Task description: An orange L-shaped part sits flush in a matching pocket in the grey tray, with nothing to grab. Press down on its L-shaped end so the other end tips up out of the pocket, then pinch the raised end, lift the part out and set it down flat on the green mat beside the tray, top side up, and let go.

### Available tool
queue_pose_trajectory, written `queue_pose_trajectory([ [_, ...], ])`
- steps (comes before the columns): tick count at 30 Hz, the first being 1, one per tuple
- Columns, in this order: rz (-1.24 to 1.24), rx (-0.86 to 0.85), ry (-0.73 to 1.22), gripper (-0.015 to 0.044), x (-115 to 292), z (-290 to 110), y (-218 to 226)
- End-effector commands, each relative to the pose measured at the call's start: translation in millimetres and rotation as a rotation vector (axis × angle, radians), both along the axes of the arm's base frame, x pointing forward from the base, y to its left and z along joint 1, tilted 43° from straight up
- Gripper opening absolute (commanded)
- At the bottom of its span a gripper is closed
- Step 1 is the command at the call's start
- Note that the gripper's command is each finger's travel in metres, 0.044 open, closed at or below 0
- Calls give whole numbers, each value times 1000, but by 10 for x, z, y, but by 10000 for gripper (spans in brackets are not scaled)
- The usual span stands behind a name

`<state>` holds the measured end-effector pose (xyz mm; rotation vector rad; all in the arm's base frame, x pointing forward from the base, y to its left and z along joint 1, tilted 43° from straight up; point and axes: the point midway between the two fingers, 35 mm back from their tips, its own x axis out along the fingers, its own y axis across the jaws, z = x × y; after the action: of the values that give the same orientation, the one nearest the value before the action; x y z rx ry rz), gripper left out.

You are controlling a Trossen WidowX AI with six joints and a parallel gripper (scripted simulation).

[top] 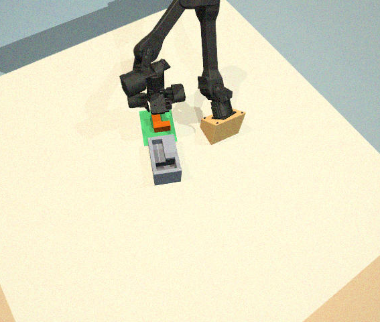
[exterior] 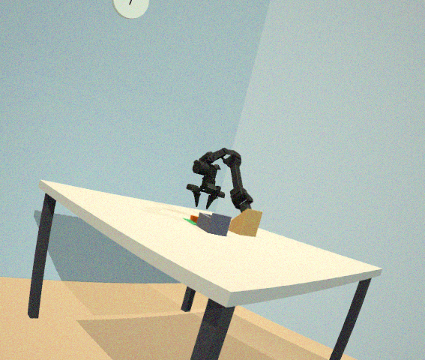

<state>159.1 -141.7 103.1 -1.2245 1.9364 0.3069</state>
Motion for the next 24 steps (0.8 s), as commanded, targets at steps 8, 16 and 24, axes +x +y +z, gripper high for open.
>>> queue_pose_trajectory([
  [8, 3, -3, -3, 400, 179, 619, 542],
  [16, 12, -5, -9, 400, 173, 584, 507],
  [24, 12, -5, -9, 400, 173, 584, 507],
])
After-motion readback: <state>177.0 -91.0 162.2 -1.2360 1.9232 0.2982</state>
